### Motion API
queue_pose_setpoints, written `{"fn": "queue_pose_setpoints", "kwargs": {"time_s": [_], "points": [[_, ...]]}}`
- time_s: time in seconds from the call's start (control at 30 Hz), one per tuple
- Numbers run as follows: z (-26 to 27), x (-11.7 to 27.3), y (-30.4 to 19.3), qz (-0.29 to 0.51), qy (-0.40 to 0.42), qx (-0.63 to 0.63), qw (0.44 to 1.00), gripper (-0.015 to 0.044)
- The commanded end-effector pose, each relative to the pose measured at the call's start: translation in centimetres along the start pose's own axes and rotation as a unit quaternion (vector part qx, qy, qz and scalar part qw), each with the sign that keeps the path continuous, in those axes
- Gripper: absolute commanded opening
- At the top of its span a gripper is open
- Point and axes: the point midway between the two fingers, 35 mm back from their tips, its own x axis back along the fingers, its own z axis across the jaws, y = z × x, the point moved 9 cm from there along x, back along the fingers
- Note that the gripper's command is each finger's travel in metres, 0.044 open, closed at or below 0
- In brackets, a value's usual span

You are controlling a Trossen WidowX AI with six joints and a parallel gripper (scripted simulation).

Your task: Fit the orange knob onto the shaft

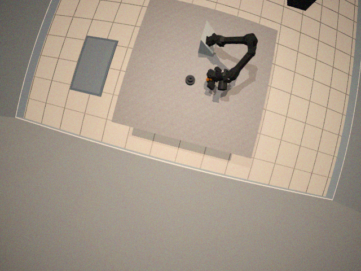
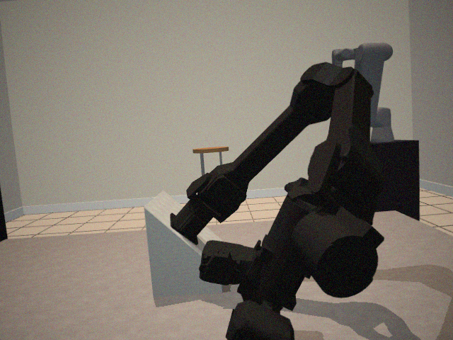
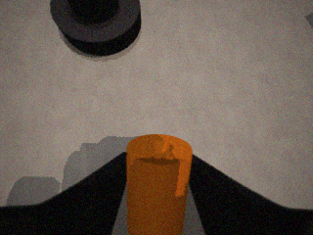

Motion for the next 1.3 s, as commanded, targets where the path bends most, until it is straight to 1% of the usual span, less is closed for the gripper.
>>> {"fn": "queue_pose_setpoints", "kwargs": {"time_s": [0.0, 0.63, 1.27], "points": [[0.0, 0.4, -1.0, -0.036, 0.001, 0.000, 0.999, 0.0180], [0.0, 0.9, -5.5, -0.191, 0.001, 0.000, 0.982, 0.0180], [0.0, 0.0, -9.9, -0.341, 0.000, 0.000, 0.940, 0.0180]]}}
